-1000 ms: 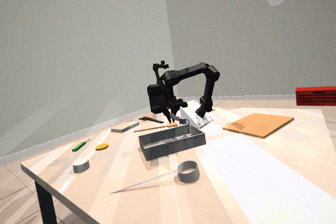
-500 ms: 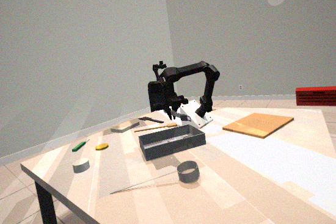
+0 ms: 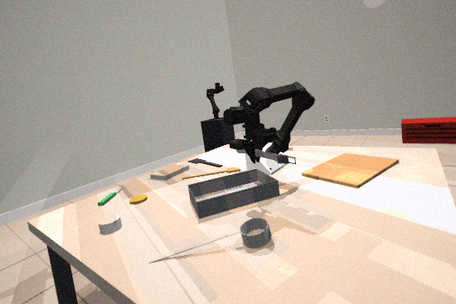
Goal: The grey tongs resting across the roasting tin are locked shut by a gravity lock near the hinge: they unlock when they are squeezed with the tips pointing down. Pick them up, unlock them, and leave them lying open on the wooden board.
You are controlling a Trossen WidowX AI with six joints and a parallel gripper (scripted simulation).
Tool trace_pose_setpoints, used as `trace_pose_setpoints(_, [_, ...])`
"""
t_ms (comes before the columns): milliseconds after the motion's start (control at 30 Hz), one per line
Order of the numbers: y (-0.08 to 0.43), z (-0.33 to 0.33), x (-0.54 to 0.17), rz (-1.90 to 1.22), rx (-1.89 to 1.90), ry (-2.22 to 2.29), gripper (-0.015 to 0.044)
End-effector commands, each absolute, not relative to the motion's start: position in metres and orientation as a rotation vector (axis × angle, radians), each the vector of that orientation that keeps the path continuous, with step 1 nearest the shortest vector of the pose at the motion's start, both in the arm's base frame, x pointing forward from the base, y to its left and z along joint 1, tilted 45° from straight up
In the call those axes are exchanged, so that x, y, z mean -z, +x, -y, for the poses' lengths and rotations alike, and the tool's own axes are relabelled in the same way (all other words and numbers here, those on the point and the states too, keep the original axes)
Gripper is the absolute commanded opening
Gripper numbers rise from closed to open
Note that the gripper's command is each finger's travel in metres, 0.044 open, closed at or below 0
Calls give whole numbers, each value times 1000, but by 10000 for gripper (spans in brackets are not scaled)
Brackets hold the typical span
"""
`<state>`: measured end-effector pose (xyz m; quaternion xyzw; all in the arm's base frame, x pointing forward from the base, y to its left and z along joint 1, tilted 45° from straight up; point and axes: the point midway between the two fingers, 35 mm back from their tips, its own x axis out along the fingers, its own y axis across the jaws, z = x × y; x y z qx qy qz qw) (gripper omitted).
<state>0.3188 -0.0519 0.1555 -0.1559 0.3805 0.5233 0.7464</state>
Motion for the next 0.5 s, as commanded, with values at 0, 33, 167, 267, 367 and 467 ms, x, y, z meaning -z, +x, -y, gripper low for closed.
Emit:
trace_pose_setpoints(0, [312, 33, -175, -799, -1163, -383, -150])
trace_pose_setpoints(33, [311, 28, -179, -791, -1169, -395, -150])
trace_pose_setpoints(167, [305, 14, -192, -771, -1179, -434, -150])
trace_pose_setpoints(267, [298, 0, -204, -744, -1198, -468, -150])
trace_pose_setpoints(367, [290, -14, -215, -716, -1218, -502, -150])
trace_pose_setpoints(467, [280, -28, -226, -686, -1237, -534, -150])
